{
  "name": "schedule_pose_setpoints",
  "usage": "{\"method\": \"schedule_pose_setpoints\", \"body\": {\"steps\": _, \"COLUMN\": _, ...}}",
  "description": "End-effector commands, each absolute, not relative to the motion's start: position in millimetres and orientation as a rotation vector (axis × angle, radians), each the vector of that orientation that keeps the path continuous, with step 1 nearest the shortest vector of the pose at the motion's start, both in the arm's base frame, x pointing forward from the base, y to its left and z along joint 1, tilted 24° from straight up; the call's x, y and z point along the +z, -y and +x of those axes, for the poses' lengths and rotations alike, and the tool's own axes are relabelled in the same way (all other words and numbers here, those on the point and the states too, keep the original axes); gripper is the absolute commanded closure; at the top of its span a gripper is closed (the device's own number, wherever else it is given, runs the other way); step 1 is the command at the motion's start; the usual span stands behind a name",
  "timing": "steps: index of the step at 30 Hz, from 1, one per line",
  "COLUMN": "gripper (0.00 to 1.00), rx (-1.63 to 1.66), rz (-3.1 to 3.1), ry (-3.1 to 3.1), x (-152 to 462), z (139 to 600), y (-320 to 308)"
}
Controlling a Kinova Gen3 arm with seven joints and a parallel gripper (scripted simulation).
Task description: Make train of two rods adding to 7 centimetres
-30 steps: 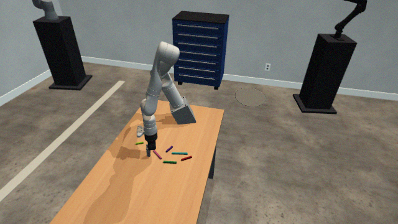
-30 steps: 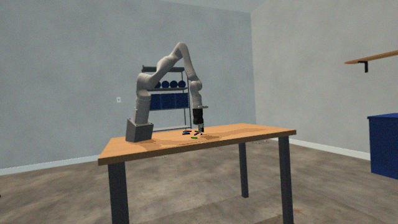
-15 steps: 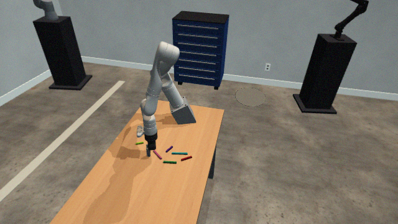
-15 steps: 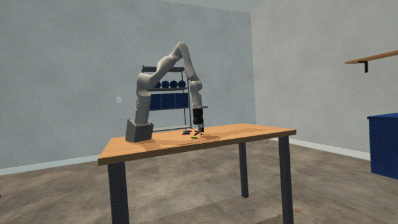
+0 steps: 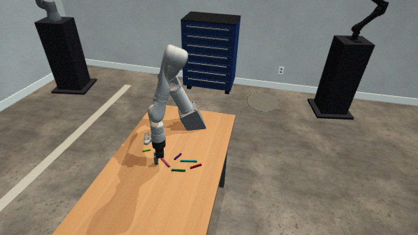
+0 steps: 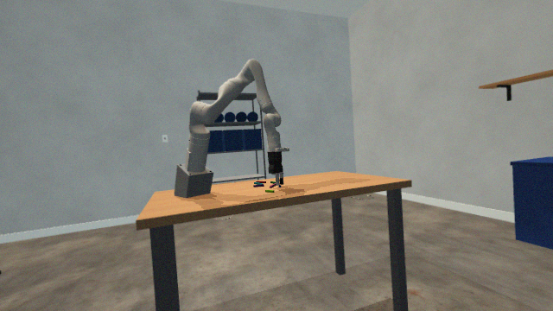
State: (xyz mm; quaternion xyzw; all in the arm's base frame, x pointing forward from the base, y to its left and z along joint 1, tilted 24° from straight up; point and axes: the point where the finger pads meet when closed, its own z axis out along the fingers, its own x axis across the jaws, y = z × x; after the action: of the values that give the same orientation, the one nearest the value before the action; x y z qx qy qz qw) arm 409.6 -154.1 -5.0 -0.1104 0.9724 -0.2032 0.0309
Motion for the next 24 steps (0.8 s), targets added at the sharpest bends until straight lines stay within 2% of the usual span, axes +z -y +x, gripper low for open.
{"method": "schedule_pose_setpoints", "body": {"steps": 1, "gripper": 0.46, "rx": -0.626, "rz": -0.336, "ry": -2.997, "x": -7.2, "z": 409.4, "y": 156.1}}
{"method": "schedule_pose_setpoints", "body": {"steps": 24, "gripper": 0.46, "rx": -0.626, "rz": -0.336, "ry": -2.998, "x": -14.9, "z": 410.2, "y": 159.4}}
